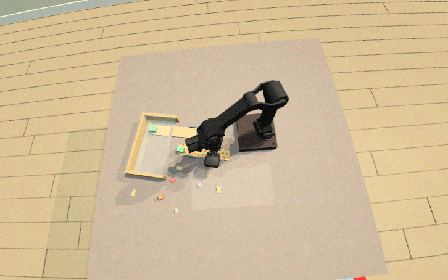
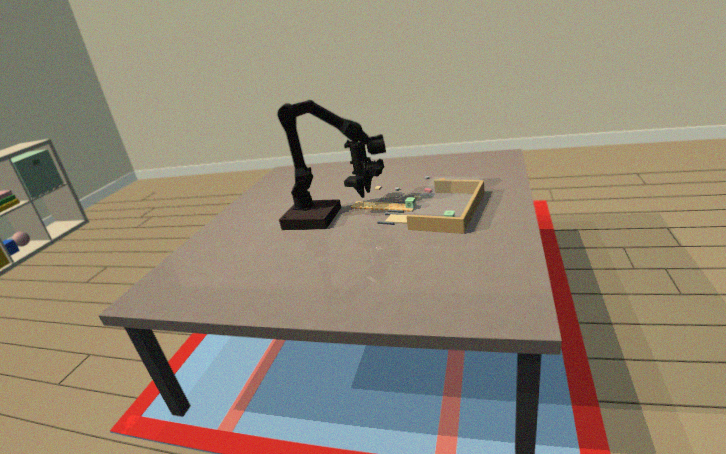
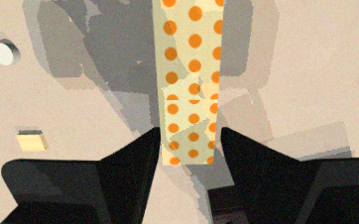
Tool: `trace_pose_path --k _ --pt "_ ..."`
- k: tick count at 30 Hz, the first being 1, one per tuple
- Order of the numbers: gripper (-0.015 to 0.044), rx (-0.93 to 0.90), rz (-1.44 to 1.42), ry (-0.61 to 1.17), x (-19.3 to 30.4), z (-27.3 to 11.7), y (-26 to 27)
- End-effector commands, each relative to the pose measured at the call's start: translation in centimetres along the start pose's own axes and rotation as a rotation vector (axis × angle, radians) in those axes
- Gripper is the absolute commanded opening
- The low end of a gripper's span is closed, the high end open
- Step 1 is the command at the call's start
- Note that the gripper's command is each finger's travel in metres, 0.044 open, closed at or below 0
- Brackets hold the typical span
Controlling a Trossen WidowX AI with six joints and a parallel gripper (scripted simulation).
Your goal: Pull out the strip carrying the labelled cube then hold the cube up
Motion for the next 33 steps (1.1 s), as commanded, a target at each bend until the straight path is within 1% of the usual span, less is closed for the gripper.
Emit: trace_pose_path --k 1,6,33 --pt "0.0315 -0.001 -0.002 0.005 -1.5 -0.1 0.1" --pt "0.044 -0.001 -0.002 0.003 -3.5 -0.4 0.2" --pt "0.044 -0.001 -0.003 -0.004 -13.8 -1.8 1.1"
Point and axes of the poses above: the point midway between the two fingers, 35 mm back from their tips, its own z axis out along the fingers, its own y axis across the jaws, x = y × z, the point moved 7 cm from there along -z, back along the fingers, and after that the axes turned 3 degrees about z, right-handed, at the moved point
